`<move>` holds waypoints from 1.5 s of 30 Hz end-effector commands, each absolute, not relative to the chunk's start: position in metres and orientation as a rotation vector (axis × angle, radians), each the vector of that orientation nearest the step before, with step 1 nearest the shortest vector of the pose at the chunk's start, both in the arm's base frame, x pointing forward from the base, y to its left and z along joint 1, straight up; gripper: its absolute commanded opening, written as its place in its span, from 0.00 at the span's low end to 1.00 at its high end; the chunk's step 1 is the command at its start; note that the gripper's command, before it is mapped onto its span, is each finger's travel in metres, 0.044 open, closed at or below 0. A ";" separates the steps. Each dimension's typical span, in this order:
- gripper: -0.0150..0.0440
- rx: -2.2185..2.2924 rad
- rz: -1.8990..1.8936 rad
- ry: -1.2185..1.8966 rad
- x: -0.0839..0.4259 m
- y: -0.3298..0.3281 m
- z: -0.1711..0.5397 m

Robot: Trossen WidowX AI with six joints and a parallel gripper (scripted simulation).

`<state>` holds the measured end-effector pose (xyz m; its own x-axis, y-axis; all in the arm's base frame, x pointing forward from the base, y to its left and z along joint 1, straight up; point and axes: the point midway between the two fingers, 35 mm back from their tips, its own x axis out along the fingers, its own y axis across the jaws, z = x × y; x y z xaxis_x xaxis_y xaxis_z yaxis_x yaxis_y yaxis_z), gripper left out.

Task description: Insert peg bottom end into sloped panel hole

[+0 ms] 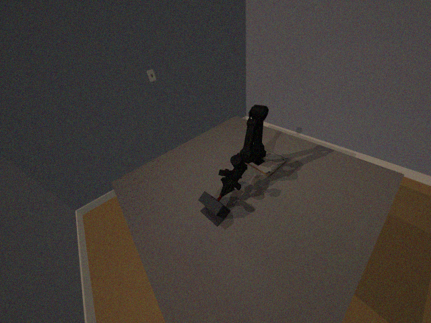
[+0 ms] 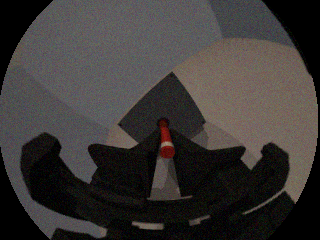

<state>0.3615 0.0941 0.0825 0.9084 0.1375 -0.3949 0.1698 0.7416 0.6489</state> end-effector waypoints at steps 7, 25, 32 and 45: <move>0.25 0.742 -0.012 0.438 0.366 0.096 0.083; 0.25 0.742 -0.012 0.437 0.372 0.097 0.081; 0.25 0.742 -0.012 0.437 0.374 0.097 0.081; 0.43 0.744 -0.019 0.441 0.372 0.096 0.079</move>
